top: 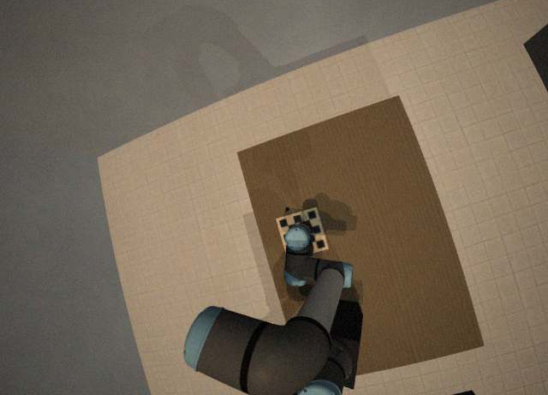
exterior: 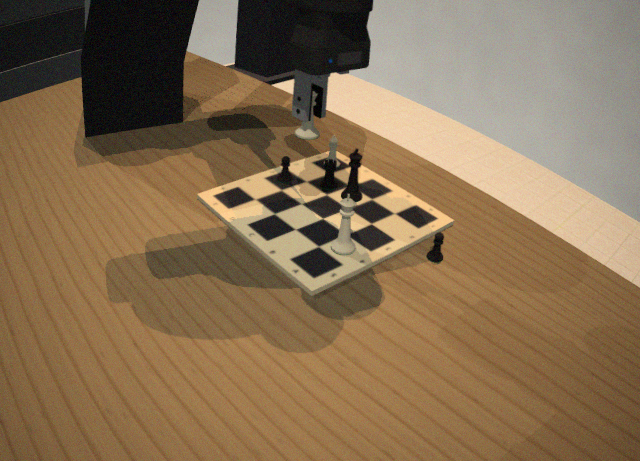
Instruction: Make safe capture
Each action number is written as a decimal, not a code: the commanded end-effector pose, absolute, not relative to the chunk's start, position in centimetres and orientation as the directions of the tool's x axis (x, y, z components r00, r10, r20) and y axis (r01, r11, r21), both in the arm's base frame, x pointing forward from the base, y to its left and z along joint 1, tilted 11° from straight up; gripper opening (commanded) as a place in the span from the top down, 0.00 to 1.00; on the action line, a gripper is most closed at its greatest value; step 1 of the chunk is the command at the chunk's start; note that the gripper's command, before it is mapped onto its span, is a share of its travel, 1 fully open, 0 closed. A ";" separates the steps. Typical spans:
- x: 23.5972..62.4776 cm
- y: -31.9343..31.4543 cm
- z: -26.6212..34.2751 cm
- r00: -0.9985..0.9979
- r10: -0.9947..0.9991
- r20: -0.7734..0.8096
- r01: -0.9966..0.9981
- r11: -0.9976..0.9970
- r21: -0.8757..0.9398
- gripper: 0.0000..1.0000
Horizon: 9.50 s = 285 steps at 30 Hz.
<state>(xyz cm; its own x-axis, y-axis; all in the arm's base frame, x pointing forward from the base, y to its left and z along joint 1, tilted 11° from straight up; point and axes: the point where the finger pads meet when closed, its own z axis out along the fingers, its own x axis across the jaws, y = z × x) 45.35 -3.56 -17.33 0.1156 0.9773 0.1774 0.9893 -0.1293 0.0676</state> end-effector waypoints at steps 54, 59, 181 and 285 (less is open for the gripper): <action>46.2 -2.1 -26.7 0.110 0.978 0.178 0.990 -0.124 0.074 1.00; 46.2 -2.1 -26.7 0.110 0.978 0.178 0.990 -0.124 0.074 1.00; 46.2 -2.3 -26.8 0.113 0.978 0.178 0.989 -0.127 0.073 1.00; 45.8 -2.5 -25.2 0.114 0.977 0.179 0.989 -0.128 0.070 0.21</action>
